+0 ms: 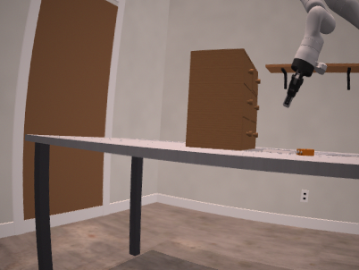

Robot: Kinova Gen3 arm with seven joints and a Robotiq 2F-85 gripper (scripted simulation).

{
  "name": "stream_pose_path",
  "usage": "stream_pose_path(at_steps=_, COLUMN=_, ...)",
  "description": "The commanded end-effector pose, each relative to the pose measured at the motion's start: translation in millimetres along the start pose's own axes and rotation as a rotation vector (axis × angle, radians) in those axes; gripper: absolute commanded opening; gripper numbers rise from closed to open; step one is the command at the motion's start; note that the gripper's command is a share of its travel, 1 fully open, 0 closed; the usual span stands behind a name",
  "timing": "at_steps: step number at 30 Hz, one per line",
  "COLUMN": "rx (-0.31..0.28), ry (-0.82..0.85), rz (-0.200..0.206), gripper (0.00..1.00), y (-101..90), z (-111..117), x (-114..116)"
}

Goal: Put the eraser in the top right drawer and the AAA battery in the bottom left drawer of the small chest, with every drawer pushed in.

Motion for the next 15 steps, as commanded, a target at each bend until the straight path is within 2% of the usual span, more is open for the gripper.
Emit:
stream_pose_path(at_steps=1, rx=0.007, ry=0.003, rz=-0.005, gripper=0.00, y=-6.6, z=-8, x=0)
stream_pose_path(at_steps=15, rx=0.080, ry=0.004, rz=-0.018, gripper=0.00, y=-21.9, z=-7, x=2)
Point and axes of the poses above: the point where the finger pads meet when closed, its own y axis out along the fingers, its own x axis across the jaws, z = x × y, the point moved 4 cm from there along -y, back along the fingers, and after that the axes turned 7 degrees about -y, right-handed, at the moved point
